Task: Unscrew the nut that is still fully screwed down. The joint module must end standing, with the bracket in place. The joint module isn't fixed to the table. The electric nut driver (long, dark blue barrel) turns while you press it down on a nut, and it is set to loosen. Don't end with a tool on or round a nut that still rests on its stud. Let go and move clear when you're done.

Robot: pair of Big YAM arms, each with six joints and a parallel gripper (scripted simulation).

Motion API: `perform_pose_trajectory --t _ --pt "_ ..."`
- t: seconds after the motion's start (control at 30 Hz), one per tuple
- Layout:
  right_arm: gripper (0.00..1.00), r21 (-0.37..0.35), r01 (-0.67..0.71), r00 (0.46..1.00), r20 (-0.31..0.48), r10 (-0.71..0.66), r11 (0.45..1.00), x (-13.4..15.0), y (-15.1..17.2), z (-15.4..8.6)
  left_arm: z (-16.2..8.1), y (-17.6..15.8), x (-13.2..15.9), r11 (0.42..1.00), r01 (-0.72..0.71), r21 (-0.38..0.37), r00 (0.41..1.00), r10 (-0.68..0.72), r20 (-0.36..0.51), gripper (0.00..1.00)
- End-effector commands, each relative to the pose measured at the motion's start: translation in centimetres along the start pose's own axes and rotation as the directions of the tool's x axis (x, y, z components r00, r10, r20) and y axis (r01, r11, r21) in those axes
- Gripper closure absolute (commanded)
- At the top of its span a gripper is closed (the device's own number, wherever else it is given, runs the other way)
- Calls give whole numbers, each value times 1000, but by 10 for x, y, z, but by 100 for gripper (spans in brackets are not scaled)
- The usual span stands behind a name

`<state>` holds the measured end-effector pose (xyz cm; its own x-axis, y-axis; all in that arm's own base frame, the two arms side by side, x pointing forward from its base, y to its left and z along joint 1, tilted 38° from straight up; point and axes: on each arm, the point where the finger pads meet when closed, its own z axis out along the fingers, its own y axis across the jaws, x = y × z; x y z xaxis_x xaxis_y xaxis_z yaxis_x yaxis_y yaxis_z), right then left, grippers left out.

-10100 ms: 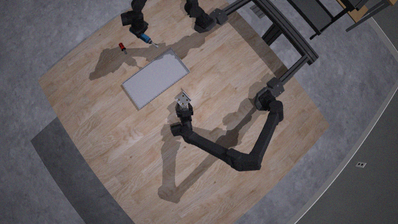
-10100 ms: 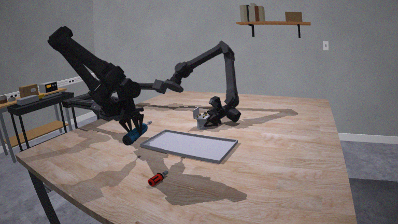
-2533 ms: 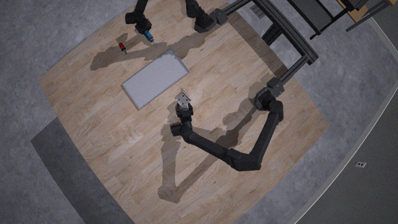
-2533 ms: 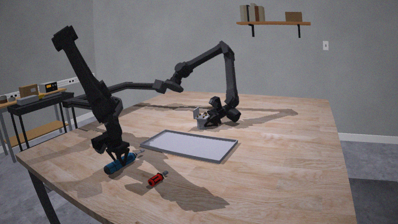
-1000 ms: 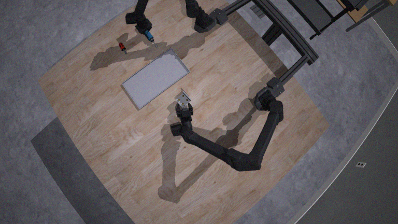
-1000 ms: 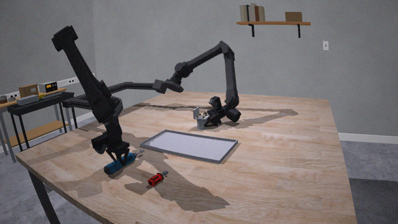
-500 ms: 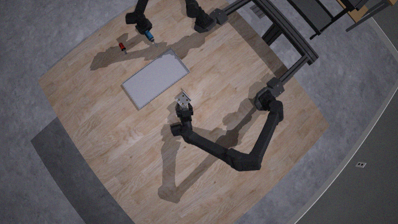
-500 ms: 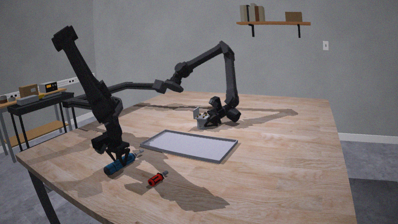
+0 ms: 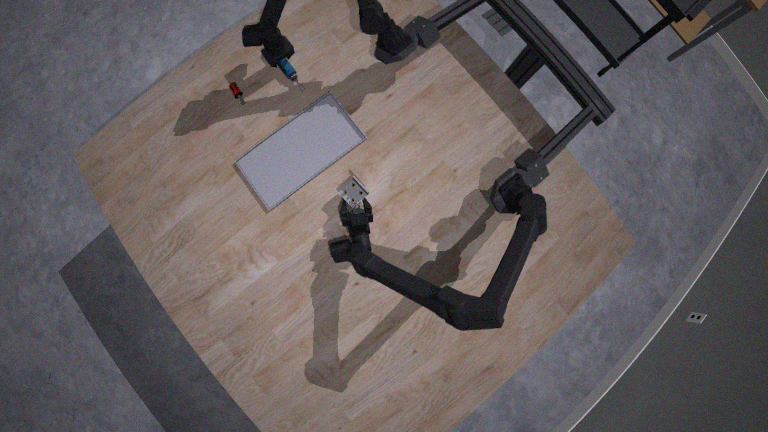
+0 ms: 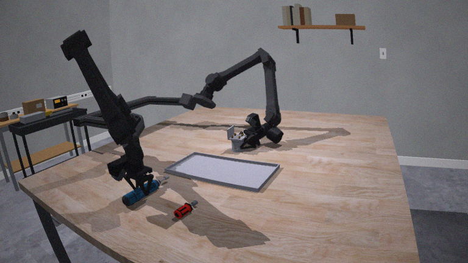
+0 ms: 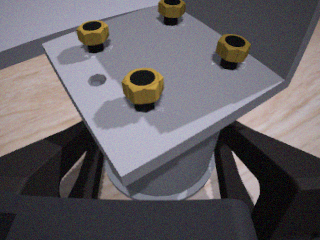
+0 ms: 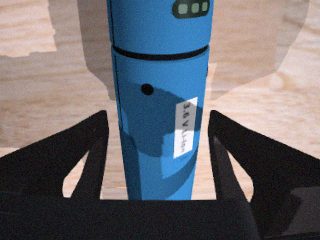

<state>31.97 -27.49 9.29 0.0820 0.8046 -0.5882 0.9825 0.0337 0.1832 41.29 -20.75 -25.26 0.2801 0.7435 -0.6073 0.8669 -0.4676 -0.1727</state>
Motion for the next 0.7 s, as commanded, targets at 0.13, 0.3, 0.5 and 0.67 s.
perform_pose_trajectory --t 0.13,0.3,0.5,0.67 --pt "43 -16 -3 1000 10 3 1000 -6 6 -3 8 3 -14 999 -32 15 999 32 -7 41" --pt "35 -16 -3 1000 10 3 1000 -6 6 -3 8 3 -14 999 -32 15 999 32 -7 41" --pt "35 -16 -3 1000 10 3 1000 -6 6 -3 8 3 -14 999 -32 15 999 32 -7 41" --pt "35 -16 -3 1000 10 3 1000 -6 6 -3 8 3 -14 999 -32 15 999 32 -7 41"
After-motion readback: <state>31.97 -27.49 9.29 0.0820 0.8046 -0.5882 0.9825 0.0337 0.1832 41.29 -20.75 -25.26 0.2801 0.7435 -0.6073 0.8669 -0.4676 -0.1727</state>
